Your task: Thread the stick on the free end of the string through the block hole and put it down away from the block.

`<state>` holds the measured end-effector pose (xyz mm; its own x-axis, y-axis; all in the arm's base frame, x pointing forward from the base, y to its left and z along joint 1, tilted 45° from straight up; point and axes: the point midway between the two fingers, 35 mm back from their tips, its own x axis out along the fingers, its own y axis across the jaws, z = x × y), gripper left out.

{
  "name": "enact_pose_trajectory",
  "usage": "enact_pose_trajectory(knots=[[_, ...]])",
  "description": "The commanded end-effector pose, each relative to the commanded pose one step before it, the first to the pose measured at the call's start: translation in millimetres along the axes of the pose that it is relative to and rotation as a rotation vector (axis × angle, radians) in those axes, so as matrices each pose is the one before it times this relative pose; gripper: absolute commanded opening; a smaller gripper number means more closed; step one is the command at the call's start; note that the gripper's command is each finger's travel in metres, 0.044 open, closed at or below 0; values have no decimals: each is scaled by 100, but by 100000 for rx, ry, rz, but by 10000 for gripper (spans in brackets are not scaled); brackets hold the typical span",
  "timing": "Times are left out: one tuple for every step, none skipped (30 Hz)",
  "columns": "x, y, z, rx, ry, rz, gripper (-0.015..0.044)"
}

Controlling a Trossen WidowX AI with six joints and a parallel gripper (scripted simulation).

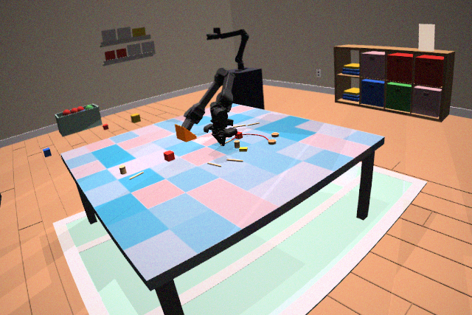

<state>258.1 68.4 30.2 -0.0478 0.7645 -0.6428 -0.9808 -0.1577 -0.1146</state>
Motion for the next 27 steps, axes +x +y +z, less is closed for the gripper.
enact_pose_trajectory(knots=[[256,-60,-387,-1022,914,403,0],[0,0,0,0,0,0,0],[0,0,0,0,0,0,0],[-259,57,385,1022,-914,-403,26],[0,0,0,0,0,0,53],[0,0,0,0,0,0,79],[0,0,0,0,0,0,105],[0,0,0,0,0,0,131],[0,0,0,0,0,0,157],[-250,-45,-5,-14,65,-40,184],[-758,-121,-4,-44,170,-112,210],[-1283,-153,24,-82,202,-169,210],[-1647,-109,89,-122,106,-191,210],[-1673,-16,160,-148,-61,-181,210],[-1341,51,181,-139,-168,-146,210],[-808,57,134,-94,-152,-92,210],[-270,23,49,-33,-59,-32,210],[0,0,0,0,0,0,210],[0,0,0,0,0,0,210],[0,0,0,0,0,0,210],[0,0,0,0,0,0,210],[0,0,0,0,0,0,210],[513,-166,-207,536,56,-1010,236],[0,0,0,0,0,0,263],[0,0,0,0,0,0,289],[0,0,0,0,0,0,315],[0,0,0,0,0,0,341]])
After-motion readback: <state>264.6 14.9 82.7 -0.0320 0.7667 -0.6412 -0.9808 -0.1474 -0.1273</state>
